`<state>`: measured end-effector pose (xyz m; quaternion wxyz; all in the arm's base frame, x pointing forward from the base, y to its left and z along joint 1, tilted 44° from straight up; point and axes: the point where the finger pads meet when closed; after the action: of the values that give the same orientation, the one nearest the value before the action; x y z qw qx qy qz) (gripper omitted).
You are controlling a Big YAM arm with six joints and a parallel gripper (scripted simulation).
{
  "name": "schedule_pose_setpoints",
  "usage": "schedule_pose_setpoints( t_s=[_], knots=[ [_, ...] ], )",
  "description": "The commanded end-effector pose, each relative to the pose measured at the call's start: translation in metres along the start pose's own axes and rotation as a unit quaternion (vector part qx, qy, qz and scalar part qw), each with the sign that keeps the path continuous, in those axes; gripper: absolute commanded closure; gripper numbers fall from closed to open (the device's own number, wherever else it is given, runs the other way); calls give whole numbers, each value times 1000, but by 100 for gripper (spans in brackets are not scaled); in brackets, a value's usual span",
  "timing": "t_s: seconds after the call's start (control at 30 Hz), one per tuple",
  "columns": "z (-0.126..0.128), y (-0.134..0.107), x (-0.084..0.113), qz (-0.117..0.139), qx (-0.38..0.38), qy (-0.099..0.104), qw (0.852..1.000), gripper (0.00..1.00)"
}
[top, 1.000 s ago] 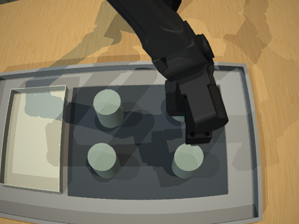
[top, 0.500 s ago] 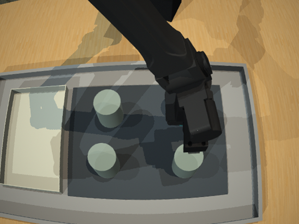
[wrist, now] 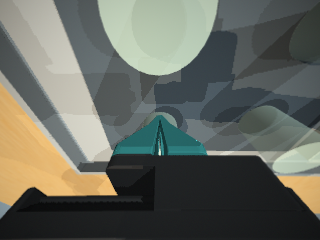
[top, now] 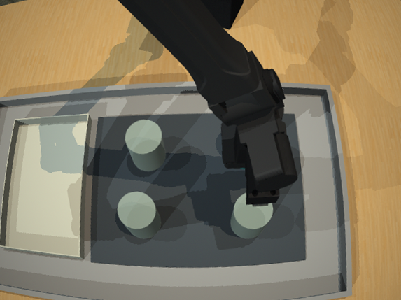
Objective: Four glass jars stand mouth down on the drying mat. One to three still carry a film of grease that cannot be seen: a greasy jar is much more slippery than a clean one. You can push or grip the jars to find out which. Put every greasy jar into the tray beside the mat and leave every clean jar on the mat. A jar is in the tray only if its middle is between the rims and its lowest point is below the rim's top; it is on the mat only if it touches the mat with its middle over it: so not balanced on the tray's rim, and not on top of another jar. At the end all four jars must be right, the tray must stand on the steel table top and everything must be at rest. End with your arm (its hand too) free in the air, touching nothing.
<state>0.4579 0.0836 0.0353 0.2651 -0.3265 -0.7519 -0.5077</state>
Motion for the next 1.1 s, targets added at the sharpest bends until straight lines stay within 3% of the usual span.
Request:
schedule_pose_setpoints(
  t_s=[0.0,1.07],
  knots=[
    [-5,3,-4,-2,-2,-3,1000,100],
    [-4,-1,-4,-2,-2,-3,1000,100]
  ],
)
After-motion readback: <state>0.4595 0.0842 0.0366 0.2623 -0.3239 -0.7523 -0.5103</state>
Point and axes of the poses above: the point where the finger pads meet when closed, its own x axis back along the fingers, its own z axis across the jaws, y = z × x, and after that the axes turned 8 degrees about x, right-handed
